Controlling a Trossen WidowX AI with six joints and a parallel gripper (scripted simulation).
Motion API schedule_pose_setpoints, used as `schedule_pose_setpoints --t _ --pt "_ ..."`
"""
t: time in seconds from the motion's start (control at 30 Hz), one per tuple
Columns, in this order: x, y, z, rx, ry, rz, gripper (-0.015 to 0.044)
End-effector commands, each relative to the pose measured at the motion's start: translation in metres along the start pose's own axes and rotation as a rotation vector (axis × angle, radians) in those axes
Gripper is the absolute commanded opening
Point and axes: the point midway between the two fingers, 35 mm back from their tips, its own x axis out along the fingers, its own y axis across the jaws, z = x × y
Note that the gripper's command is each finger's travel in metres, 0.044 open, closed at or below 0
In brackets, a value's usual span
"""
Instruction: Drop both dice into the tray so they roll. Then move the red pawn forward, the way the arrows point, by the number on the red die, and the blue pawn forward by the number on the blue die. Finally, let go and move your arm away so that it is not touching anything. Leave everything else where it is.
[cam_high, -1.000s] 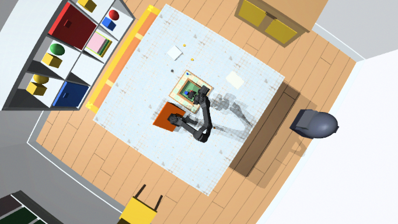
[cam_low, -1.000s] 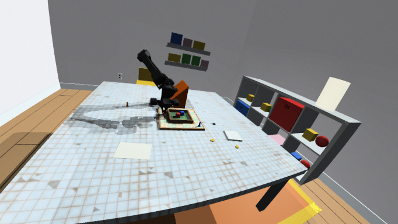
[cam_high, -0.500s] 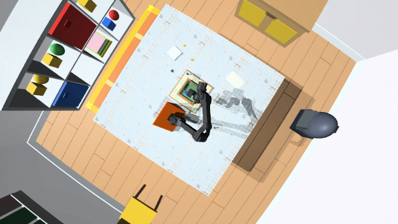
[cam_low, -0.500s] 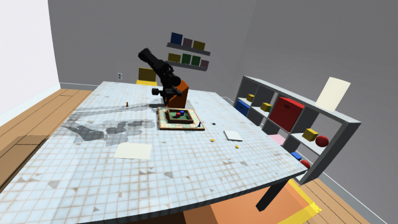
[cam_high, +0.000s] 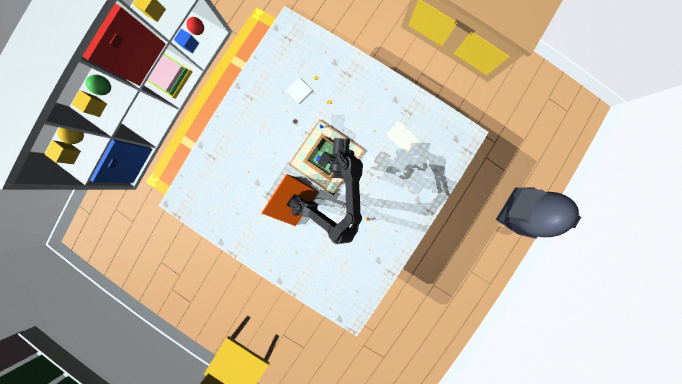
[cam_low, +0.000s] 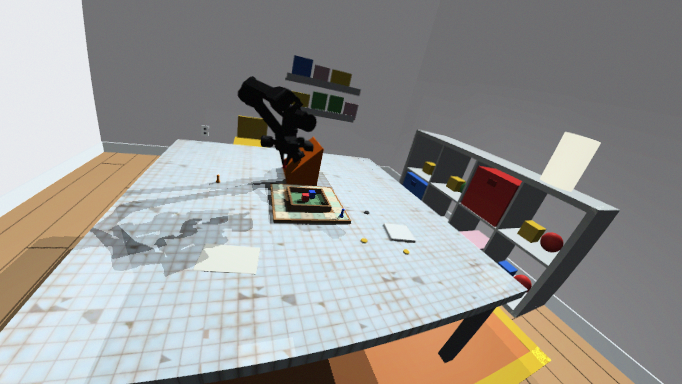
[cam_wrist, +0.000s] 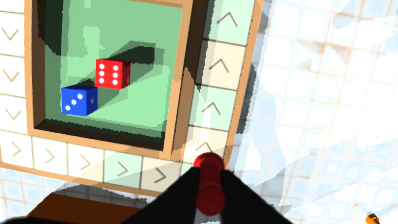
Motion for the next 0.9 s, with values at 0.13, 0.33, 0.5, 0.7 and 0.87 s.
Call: schedule_pose_setpoints --t 0.13,0.33,0.5,0.7,0.87 --pt "0.002 0.016 0.027 0.005 0.001 0.002 0.0000" --pt "0.009 0.031 0.051 0.006 0.000 0.003 0.0000" --pt "0.017 0.045 0.070 0.007 -0.001 0.004 0.0000" --pt "0.028 0.062 0.091 0.008 -0.002 0.004 0.0000" --pt "0.039 0.077 0.108 0.009 -0.003 0.004 0.0000"
